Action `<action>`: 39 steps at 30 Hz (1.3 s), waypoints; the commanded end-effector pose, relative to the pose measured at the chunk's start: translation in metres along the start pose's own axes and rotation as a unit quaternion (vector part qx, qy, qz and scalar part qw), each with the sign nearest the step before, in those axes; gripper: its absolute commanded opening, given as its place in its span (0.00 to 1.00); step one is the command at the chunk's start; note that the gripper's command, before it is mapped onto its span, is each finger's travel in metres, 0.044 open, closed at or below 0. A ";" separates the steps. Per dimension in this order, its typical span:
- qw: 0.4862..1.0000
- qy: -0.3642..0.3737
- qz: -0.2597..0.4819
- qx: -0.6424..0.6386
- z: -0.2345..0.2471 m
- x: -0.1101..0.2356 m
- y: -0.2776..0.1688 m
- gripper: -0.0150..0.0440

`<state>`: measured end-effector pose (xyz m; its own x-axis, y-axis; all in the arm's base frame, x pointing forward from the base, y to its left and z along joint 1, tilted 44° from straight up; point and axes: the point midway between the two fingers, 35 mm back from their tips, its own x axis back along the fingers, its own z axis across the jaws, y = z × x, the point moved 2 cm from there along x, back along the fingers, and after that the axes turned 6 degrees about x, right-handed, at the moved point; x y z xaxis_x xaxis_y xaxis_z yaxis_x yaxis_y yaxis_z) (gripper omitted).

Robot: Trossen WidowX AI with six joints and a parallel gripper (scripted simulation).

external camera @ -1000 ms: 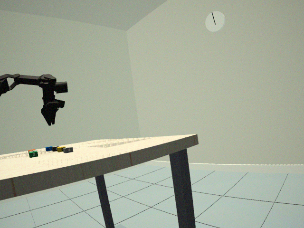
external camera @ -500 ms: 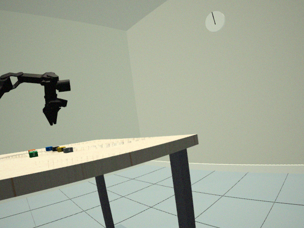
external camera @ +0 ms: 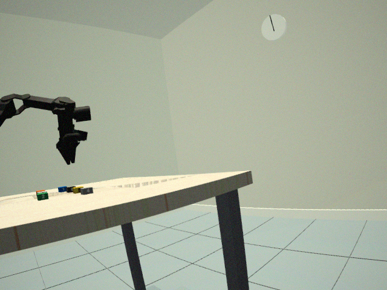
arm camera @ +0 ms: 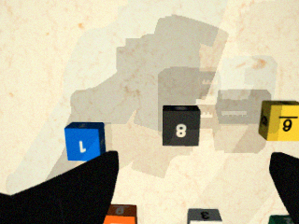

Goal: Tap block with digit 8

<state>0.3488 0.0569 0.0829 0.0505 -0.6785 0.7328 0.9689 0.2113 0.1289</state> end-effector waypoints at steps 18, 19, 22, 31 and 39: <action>1.000 0.009 0.012 -0.003 0.005 -0.059 -0.007 0.29; 1.000 0.009 0.012 -0.003 0.005 -0.061 -0.007 0.29; 1.000 0.009 0.012 -0.003 0.005 -0.065 -0.007 0.29; 1.000 0.009 0.012 -0.003 0.006 -0.080 -0.008 0.29; 1.000 0.009 0.012 -0.003 0.006 -0.088 -0.008 0.29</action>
<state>0.3356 0.1174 0.0227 0.0777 -0.6835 0.7258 0.9679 0.2263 0.1095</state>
